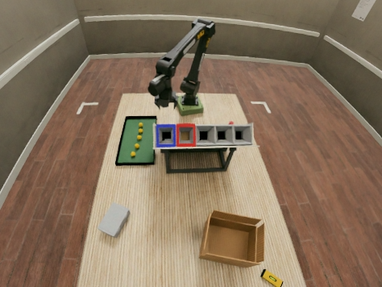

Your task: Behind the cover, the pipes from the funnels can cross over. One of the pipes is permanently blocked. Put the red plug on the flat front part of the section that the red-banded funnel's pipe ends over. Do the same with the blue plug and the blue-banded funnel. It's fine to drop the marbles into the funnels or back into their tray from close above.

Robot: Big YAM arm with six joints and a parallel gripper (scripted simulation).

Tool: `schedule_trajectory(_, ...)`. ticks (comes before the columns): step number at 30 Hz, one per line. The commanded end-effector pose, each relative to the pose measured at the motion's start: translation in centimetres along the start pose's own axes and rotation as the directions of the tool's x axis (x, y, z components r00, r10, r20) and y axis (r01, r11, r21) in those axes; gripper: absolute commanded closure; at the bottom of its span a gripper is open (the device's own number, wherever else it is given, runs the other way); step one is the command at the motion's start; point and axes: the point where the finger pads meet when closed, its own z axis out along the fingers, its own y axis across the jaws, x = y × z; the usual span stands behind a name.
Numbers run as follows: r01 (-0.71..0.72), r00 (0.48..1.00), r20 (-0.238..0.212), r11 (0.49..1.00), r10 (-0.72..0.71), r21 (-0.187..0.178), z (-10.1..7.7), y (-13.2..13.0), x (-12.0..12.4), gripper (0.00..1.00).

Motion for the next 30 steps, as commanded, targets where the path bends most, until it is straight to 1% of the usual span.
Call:
schedule_trajectory(1,0.062,0.997,0.05,0.998,-0.063,0.024,-1.3,-0.8,-1.4,0.2)
schedule_trajectory(14,0.058,0.997,0.05,0.998,-0.059,0.03,-1.2,-1.6,-1.4,0.2)
schedule_trajectory(29,0.054,0.998,0.023,0.998,-0.054,0.012,2.1,-14.7,3.3,0.2)
schedule_trajectory(30,0.054,0.998,0.023,0.998,-0.054,0.012,2.1,-14.7,3.3,0.2)
